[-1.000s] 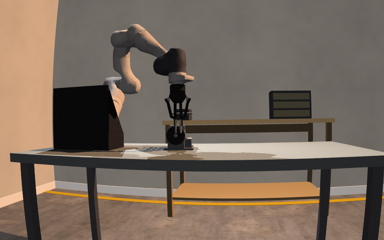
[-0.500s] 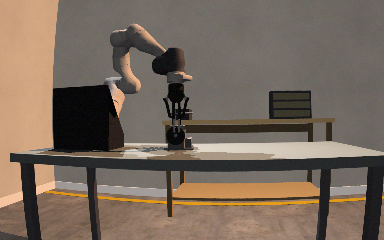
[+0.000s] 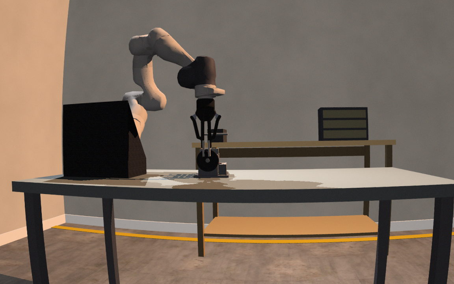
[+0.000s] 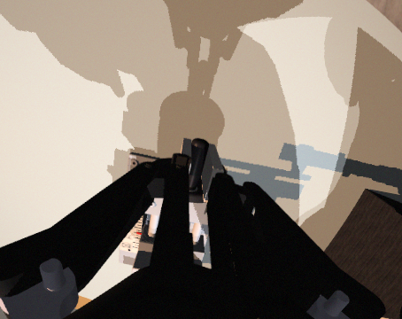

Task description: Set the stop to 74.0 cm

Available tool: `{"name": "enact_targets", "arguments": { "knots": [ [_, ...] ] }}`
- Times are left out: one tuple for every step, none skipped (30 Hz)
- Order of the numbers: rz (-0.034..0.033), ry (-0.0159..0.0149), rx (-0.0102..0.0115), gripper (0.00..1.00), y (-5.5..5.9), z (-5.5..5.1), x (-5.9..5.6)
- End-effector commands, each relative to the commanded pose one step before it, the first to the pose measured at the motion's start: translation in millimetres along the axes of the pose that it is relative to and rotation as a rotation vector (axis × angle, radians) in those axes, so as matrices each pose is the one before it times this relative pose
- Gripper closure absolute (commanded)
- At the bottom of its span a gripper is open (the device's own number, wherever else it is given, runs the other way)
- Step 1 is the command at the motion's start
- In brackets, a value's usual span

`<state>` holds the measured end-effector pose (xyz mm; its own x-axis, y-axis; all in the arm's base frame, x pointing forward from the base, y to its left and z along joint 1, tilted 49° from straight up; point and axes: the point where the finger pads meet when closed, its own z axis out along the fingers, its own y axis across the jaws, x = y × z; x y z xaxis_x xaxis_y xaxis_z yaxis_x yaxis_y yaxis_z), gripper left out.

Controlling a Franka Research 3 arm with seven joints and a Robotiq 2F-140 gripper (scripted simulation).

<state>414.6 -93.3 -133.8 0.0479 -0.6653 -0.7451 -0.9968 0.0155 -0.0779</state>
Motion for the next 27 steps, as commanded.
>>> {"name": "enact_targets", "arguments": {
  "knots": [
    [-0.00433, -0.00222, -0.00725, 0.96, 8.52, 3.25, -0.01],
    [0.0, 0.0, 0.0, 0.96, 1.03, 0.43, 0.0],
    [0.0, 0.0, 0.0, 0.96, 1.05, 0.43, 0.0],
    [0.0, 0.0, 0.0, 0.96, 0.0, 0.0, 0.0],
    [0.0, 0.0, 0.0, 0.96, 0.0, 0.0, 0.0],
    [0.0, 0.0, 0.0, 0.96, 1.07, 0.44, 0.0],
    [0.0, -0.00001, 0.0, 0.96, 1.09, 0.45, -0.01],
    [0.0, 0.0, 0.0, 0.96, 1.1, 0.62, 0.0],
    [0.0, 0.0, 0.0, 0.96, 1.12, 0.71, 0.01],
    [0.0, 0.0, 0.0, 0.96, 1.13, 0.72, 0.0],
    [0.0, 0.0, 0.0, 0.96, 1.15, 0.73, -0.01],
    [0.0, 0.0, 0.0, 0.96, 1.17, 0.84, 0.0],
    [0.0, 0.00001, 0.0, 0.96, 1.18, 1.08, 0.01],
    [0.0, 0.0, 0.0, 0.96, 1.19, 1.09, 0.0],
    [0.0, 0.0, 0.0, 0.96, 1.21, 1.1, -0.01],
    [0.0, 0.0, 0.0, 0.96, 1.22, 1.43, 0.0],
    [0.0, 0.0, 0.0, 0.96, 1.23, 1.6, 0.0],
    [0.0, 0.0, 0.0, 0.96, 1.25, 1.62, -0.01],
    [0.0, 0.0, 0.0, 0.96, 1.11, 1.95, 0.01],
    [0.0, 0.0, 0.0, 0.96, 1.08, 2.07, 0.0],
    [0.0, 0.0, 0.0, 0.96, 0.0, 0.0, 0.0],
    [0.0, 0.0, 0.0, 0.96, 0.0, 0.0, 0.0],
    [0.0, 0.0, 0.0, 0.96, 1.0, 2.13, 0.0],
    [0.0, 0.0, 0.0, 0.96, 0.72, 2.27, 0.01],
    [0.0, 0.0, 0.0, 0.96, 0.73, 2.3, 0.0],
    [0.0, 0.0, 0.0, 0.96, 0.4, 2.37, 0.0],
    [0.0, 0.0, 0.0, 0.96, 0.32, 2.41, 0.0]
  ]
}}
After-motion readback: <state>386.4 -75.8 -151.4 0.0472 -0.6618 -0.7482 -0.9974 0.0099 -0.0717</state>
